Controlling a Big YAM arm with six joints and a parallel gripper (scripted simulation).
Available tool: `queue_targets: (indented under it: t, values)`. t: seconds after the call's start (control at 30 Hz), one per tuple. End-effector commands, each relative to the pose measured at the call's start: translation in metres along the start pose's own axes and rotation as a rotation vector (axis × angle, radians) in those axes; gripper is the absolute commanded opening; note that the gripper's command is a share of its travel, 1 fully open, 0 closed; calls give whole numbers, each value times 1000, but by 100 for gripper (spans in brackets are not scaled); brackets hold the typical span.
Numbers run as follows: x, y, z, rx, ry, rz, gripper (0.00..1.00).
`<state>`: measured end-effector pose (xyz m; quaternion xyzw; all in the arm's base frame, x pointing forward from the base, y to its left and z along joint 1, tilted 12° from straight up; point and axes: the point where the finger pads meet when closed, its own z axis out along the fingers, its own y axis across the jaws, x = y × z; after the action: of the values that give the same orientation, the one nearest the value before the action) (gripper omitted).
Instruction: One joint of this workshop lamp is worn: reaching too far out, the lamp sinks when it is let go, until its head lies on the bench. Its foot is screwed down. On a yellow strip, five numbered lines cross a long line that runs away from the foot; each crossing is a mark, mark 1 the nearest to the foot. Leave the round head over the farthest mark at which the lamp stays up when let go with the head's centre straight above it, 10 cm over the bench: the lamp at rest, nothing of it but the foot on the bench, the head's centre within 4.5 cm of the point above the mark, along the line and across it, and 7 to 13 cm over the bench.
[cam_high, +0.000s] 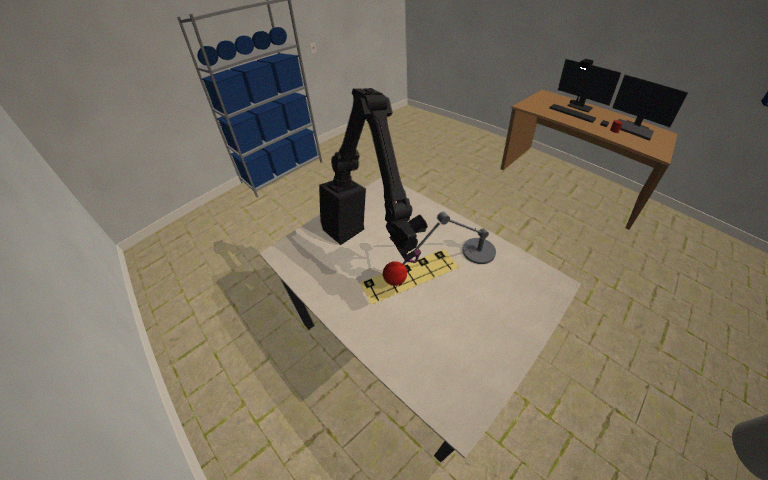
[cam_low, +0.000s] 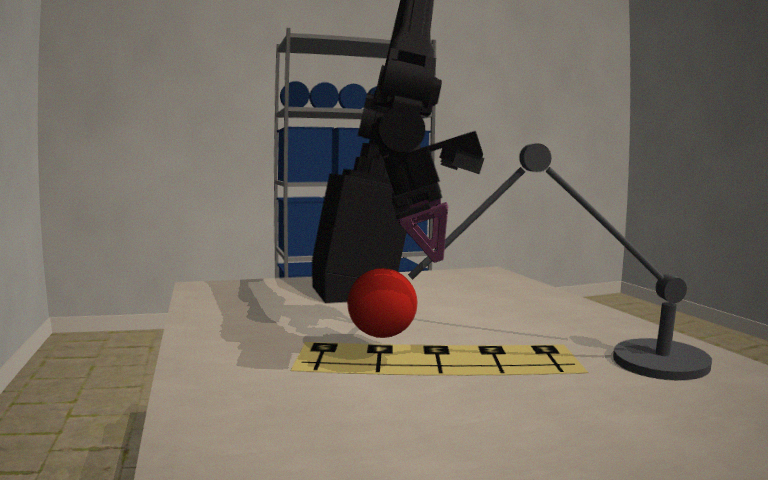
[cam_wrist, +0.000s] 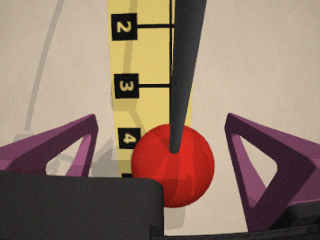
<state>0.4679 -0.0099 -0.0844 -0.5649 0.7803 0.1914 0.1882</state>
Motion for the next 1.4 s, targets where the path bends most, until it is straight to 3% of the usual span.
queue_targets:
  t: [0.0,1.1,1.37]
  values:
    - [-5,-10,1,19,-5,-9,0]
    - [-2,-4,-3,12,-1,-6,0]
    - [20,-5,-2,19,-4,0,0]
